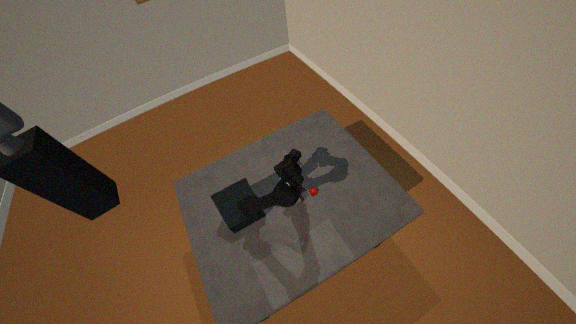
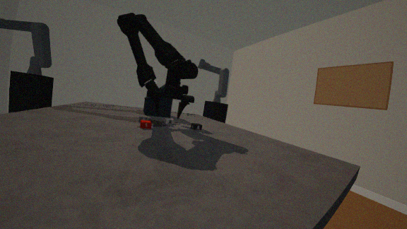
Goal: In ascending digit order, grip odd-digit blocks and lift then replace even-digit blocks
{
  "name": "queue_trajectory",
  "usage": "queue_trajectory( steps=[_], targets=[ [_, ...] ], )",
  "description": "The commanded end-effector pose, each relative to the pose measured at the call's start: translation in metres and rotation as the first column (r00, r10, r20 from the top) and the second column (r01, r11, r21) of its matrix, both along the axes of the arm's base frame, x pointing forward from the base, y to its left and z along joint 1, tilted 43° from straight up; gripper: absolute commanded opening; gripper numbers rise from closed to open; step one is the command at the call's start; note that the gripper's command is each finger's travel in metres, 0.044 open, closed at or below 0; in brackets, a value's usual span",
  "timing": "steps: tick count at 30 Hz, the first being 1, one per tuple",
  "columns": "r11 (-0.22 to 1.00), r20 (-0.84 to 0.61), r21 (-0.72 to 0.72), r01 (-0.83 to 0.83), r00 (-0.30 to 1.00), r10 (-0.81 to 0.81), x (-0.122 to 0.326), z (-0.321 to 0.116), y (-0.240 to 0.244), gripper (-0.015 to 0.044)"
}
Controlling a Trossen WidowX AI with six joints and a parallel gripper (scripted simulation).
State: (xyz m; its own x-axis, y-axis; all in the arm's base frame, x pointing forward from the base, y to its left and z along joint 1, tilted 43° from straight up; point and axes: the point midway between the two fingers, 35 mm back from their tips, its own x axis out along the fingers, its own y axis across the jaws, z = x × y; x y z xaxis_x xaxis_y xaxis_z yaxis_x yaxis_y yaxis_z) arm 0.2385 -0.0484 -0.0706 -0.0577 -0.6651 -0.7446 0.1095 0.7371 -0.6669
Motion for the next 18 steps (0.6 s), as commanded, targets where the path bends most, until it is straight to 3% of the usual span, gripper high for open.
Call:
queue_trajectory(
  steps=[1,7,18],
  targets=[
    [1.0,-0.014,-0.006,-0.001,1.0,0.001,-0.0047,-0.0062,-0.0064,0.04],
    [1.0,-0.014,-0.006,-0.001,1.0,0.001,-0.0056,-0.0111,-0.0111,0.04],
    [1.0,-0.014,-0.006,-0.001,1.0,0.001,-0.0056,-0.0111,-0.0111,0.012]
  ],
)
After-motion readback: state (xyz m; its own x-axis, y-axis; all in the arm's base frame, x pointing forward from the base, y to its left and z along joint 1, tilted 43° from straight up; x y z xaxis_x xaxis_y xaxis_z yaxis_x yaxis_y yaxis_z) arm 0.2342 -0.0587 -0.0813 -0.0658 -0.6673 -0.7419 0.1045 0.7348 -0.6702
